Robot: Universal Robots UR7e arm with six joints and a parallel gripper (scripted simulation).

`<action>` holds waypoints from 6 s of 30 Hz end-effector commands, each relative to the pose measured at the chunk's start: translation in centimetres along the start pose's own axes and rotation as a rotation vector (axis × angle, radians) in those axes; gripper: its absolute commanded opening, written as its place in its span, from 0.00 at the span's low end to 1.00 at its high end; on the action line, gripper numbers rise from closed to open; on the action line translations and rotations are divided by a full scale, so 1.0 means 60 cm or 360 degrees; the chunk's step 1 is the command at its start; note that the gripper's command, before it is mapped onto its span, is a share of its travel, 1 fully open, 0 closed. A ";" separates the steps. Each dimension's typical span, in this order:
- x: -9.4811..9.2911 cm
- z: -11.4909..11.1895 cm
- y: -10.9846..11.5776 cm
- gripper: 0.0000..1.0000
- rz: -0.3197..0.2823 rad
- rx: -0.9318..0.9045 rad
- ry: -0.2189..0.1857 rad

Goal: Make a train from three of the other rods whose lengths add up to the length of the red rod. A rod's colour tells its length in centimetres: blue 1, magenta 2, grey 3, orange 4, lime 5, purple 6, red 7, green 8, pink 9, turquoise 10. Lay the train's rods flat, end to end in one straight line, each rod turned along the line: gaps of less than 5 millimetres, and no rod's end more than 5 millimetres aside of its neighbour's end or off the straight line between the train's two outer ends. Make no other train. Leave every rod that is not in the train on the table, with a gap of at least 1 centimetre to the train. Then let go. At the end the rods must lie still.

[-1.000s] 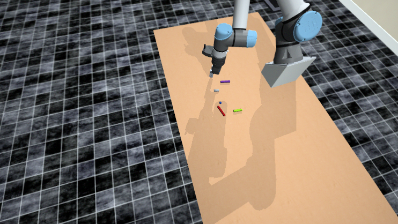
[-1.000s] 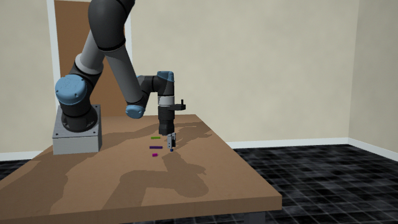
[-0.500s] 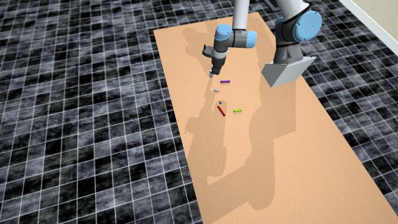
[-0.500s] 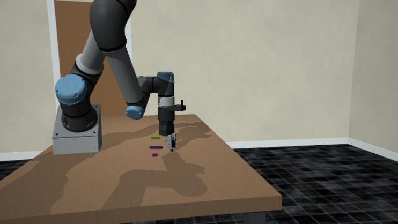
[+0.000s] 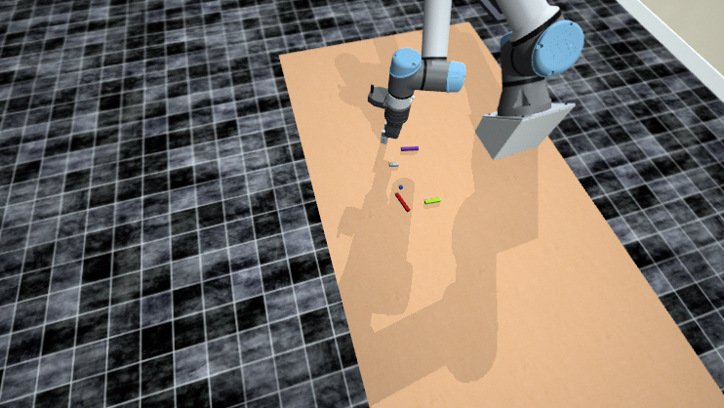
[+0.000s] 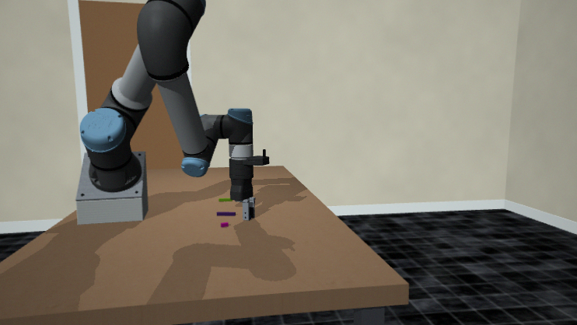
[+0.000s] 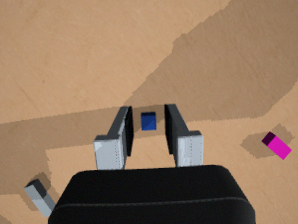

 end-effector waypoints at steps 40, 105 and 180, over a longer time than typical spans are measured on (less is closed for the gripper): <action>-0.002 0.000 0.000 0.24 0.0002 -0.0001 -0.0001; 0.129 0.000 0.000 0.24 0.0002 -0.0001 -0.0001; 0.121 -0.105 0.229 0.24 0.0003 0.0459 -0.0001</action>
Point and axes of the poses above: the point where the finger pads meet when closed, its own x axis back along the fingers, its own z axis across the jaws, y = z × x, the point moved 8 cm from there along x, back along the fingers, and after that the axes turned 6 degrees about -x, right-handed, at the moved point
